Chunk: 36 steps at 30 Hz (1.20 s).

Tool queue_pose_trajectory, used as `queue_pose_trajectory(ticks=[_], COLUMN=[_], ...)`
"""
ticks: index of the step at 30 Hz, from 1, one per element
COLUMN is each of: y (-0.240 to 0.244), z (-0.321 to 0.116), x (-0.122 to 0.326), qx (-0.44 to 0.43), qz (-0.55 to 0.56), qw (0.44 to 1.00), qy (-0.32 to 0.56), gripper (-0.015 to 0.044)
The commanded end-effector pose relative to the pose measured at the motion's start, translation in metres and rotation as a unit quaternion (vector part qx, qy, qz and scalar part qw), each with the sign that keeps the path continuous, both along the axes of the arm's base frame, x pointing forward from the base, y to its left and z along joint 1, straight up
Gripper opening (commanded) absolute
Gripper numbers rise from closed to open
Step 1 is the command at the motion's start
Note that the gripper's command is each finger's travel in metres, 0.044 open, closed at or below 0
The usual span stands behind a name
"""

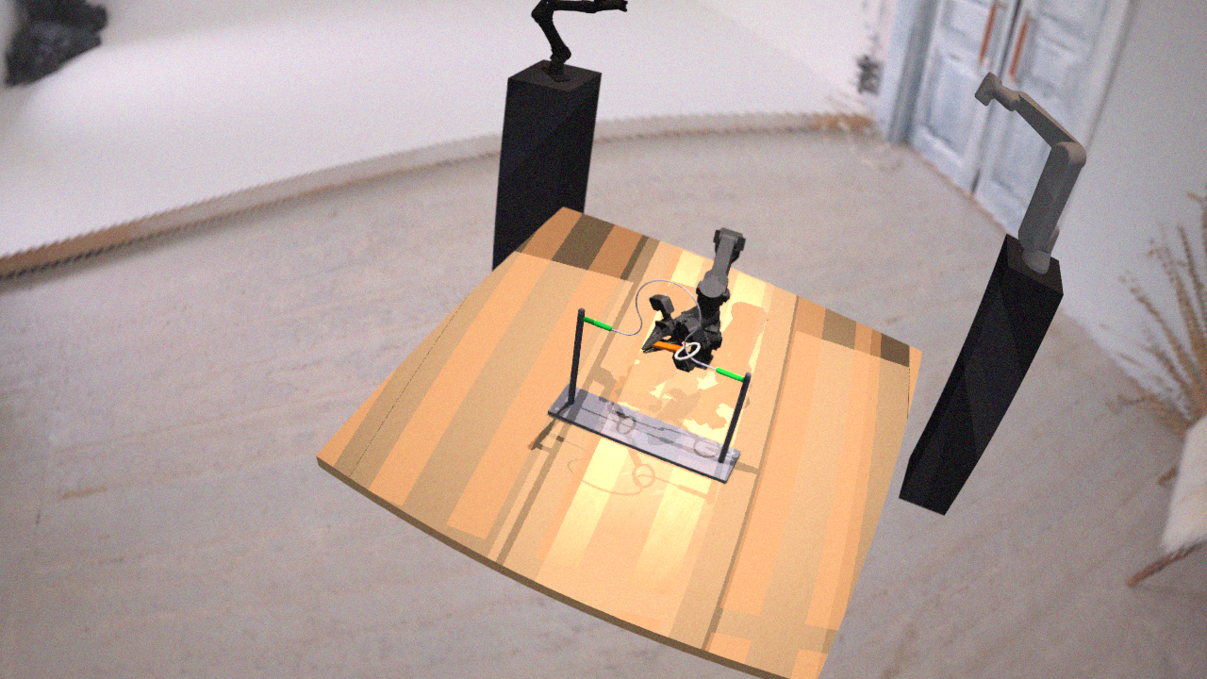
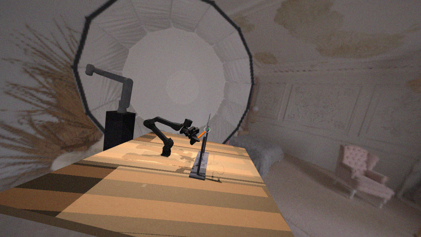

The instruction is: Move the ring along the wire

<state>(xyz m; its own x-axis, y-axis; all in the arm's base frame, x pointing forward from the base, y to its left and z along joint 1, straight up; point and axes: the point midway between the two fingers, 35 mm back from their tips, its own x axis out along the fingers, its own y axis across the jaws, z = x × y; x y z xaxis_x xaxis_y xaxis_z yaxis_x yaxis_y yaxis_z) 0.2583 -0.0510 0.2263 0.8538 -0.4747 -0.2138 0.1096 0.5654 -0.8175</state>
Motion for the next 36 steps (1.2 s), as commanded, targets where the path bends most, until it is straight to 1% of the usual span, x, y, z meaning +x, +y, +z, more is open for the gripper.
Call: queue_pose_trajectory(ticks=[1,11,22,29,36], y=[0.008,0.038,0.074,0.096,0.114], z=[-0.012,-0.037,-0.054,-0.060,-0.061], x=[0.000,0.000,-0.001,-0.001,-0.001], qx=[0.045,0.168,0.291,0.353,0.396], qz=[-0.002,0.001,0.003,0.005,0.006], qw=[0.999,0.986,0.957,0.936,0.918], qy=[0.004,0.007,0.009,0.010,0.011], gripper=[-0.0150,-0.0150,-0.0150,-0.0150,-0.0150])
